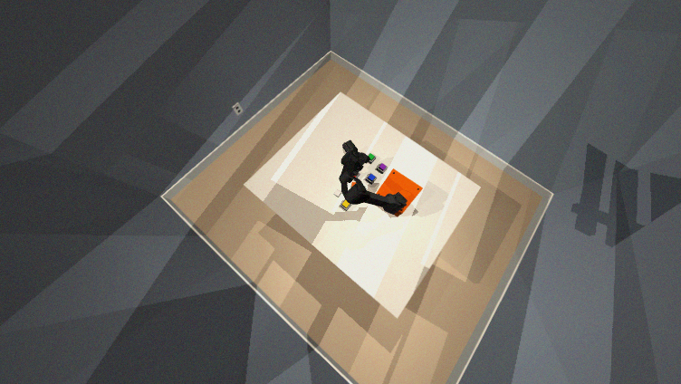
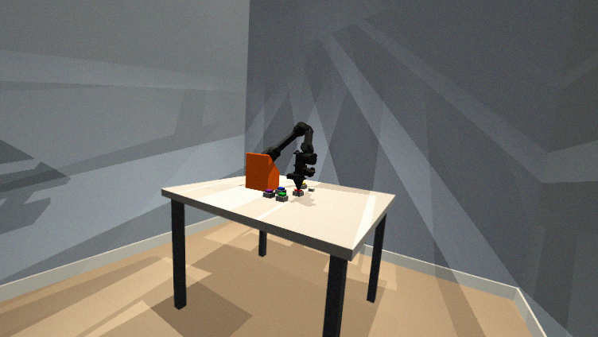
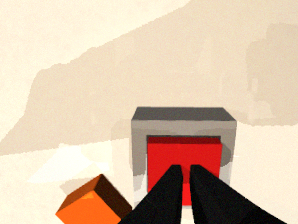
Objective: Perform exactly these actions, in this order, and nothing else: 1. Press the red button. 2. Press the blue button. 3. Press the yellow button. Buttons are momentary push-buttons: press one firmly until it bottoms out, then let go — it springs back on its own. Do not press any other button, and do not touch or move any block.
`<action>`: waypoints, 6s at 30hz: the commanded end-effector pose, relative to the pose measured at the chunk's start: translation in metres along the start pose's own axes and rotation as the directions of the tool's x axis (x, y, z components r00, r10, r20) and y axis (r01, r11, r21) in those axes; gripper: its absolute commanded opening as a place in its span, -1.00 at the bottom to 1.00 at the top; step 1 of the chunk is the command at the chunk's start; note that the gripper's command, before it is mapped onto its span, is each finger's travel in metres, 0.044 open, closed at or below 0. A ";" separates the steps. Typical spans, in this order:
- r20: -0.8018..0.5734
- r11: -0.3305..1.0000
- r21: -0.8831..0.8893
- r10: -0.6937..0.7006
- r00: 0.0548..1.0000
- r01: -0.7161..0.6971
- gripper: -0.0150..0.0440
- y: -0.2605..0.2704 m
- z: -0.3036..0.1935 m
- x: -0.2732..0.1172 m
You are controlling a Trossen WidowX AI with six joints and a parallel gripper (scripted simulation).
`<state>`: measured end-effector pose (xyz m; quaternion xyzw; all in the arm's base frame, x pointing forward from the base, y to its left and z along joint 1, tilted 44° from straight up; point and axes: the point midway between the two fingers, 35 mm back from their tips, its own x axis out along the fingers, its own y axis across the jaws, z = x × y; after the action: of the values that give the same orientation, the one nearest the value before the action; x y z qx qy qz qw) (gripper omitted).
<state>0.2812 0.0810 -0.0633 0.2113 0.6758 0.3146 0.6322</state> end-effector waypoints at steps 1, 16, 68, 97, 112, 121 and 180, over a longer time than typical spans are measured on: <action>-0.002 1.000 0.009 0.005 1.000 -0.005 -0.42 0.001 -0.001 0.001; -0.001 1.000 0.006 0.001 1.000 -0.001 -0.42 0.000 0.000 -0.021; -0.005 1.000 0.012 -0.001 1.000 0.001 -0.42 -0.045 -0.093 -0.009; -0.005 1.000 0.010 -0.003 1.000 0.003 -0.42 -0.045 -0.093 -0.021; -0.007 1.000 0.014 -0.006 1.000 0.006 -0.42 -0.044 -0.092 -0.094; -0.016 0.996 0.035 -0.078 0.997 0.079 -0.42 0.053 -0.059 -0.098; -0.006 1.000 0.012 0.015 1.000 -0.015 -0.42 0.181 -0.076 0.000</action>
<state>0.1865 0.1984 0.0632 0.2183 0.6753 0.3198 0.6277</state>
